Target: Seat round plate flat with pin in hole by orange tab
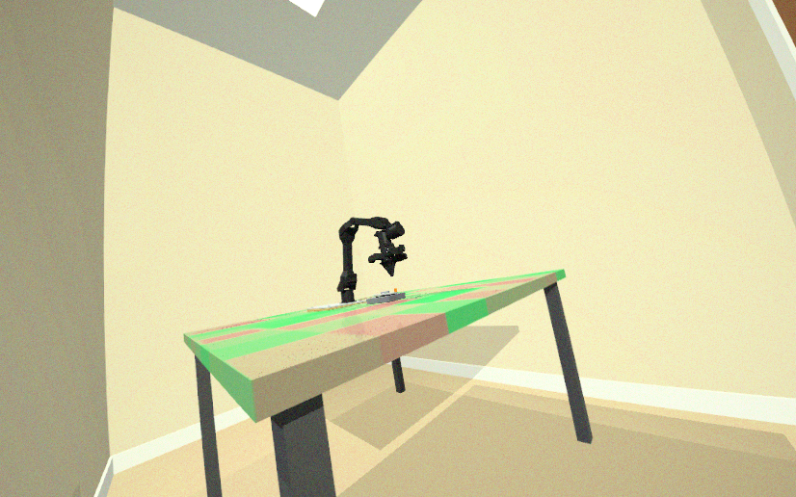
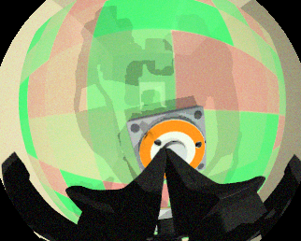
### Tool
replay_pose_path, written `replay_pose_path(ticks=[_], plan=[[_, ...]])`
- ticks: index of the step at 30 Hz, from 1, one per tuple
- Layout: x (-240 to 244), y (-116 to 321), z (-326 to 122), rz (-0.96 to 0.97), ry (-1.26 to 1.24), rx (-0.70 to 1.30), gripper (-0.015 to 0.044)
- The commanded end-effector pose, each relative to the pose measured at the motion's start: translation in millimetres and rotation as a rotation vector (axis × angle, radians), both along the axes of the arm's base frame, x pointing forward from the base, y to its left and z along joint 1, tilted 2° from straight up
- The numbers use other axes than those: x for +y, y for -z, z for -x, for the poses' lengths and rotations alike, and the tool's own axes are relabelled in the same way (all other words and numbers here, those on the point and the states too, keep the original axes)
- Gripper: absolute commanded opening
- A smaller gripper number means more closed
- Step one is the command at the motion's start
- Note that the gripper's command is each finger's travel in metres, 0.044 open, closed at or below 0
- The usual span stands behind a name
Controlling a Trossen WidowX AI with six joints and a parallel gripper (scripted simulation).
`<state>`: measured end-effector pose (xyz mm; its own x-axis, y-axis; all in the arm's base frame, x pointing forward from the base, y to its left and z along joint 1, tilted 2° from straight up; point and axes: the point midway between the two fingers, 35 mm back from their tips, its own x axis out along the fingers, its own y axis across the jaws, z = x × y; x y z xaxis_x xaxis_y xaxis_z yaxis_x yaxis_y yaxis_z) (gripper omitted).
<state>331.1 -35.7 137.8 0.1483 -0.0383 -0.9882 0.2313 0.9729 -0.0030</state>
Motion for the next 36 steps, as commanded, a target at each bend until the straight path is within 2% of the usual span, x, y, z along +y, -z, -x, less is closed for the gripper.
replay_pose_path(ticks=[1,8,19,36], plan=[[31.4,14.3,18.7,-0.061,-0.043,0.099,0.0000],[30.2,15.0,15.7,-0.061,-0.043,0.099,0.0000],[30.6,61.3,11.7,-0.061,-0.043,0.099,0.0000],[23.2,61.6,-0.4,-0.060,-0.043,0.098,0.0000]])
